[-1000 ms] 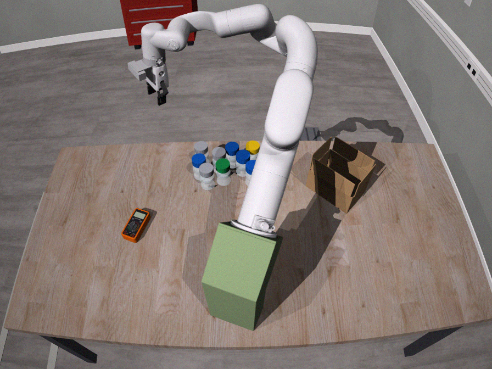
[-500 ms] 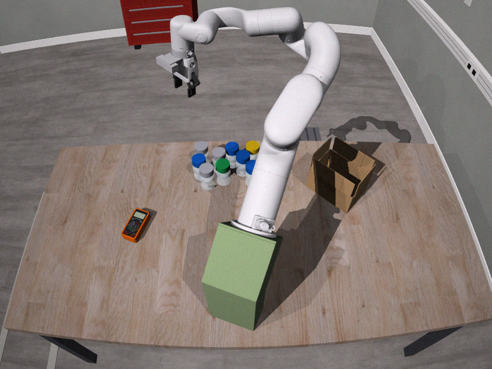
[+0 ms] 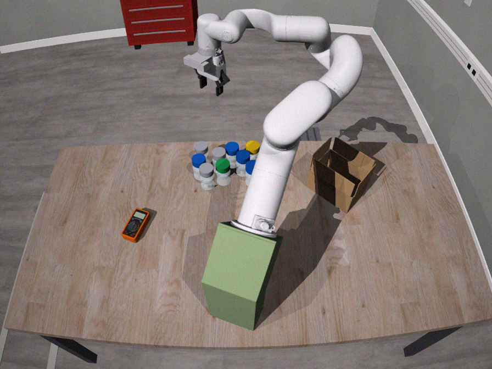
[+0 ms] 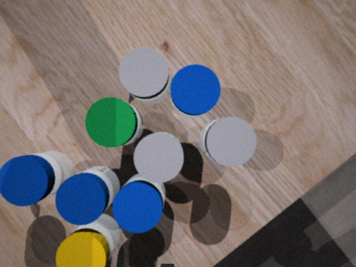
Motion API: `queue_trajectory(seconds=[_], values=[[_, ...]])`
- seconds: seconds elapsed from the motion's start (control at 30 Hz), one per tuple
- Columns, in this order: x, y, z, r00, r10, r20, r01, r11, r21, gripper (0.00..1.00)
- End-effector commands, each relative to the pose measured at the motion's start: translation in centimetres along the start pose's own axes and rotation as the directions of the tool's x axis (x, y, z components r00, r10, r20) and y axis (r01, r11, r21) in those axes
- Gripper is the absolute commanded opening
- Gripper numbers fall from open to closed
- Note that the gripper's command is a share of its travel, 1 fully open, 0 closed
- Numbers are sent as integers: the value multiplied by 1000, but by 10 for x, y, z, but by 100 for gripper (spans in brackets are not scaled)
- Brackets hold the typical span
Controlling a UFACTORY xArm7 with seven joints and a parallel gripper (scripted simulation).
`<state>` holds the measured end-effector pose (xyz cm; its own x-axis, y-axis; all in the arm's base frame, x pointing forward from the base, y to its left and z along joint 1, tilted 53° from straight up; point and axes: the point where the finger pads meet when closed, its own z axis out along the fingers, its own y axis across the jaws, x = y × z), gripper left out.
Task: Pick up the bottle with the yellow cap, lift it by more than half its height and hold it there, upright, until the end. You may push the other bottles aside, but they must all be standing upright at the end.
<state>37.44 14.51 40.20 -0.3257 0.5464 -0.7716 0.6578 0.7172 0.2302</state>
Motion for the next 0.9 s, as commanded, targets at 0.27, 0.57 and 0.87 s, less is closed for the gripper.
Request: queue_trajectory(seconds=[0.27,0.57,0.87], values=[[-25,-45,-2,997,-72,-3,72,997,5,79],[-23,-41,-2,998,-67,-2,67,998,6,79],[-25,-45,-2,997,-72,-3,72,997,6,79]])
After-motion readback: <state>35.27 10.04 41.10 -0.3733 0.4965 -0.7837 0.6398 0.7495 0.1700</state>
